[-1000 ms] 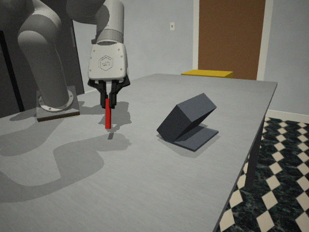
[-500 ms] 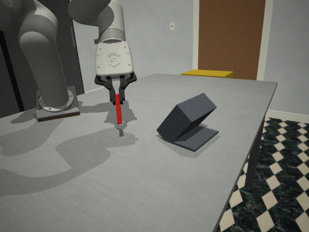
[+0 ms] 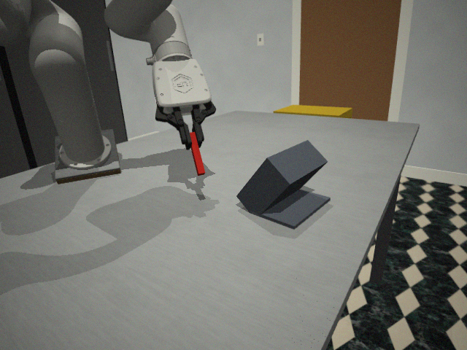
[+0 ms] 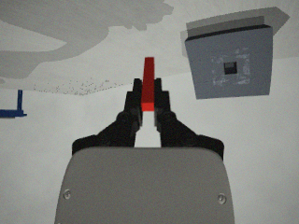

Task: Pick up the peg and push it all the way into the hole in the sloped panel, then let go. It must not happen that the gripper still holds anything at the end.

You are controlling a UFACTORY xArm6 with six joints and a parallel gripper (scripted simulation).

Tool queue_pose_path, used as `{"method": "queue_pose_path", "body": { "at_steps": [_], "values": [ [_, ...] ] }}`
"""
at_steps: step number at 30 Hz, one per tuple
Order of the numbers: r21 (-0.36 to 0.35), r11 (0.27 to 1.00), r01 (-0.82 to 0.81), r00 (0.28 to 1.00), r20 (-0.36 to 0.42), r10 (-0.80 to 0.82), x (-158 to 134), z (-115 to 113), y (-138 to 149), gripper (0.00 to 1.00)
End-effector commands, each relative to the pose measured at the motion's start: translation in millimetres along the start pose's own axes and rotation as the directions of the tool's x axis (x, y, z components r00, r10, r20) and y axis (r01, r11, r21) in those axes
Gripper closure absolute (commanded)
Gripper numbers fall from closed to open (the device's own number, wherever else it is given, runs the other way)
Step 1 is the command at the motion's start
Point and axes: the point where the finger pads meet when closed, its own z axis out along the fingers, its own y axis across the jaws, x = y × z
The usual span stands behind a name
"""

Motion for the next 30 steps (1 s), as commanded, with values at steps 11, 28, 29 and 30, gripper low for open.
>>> {"method": "queue_pose_path", "body": {
  "at_steps": [11,28,29,30],
  "values": [
    [-0.12,0.98,0.157,0.984,0.107,-0.144,1,-19,30,1.0],
    [-0.242,0.909,0.34,0.924,0.264,-0.276,7,-50,67,1.0],
    [-0.249,0.902,0.352,0.919,0.276,-0.282,7,-52,69,1.0],
    [-0.255,0.897,0.362,0.914,0.285,-0.288,8,-54,71,1.0]
  ]
}}
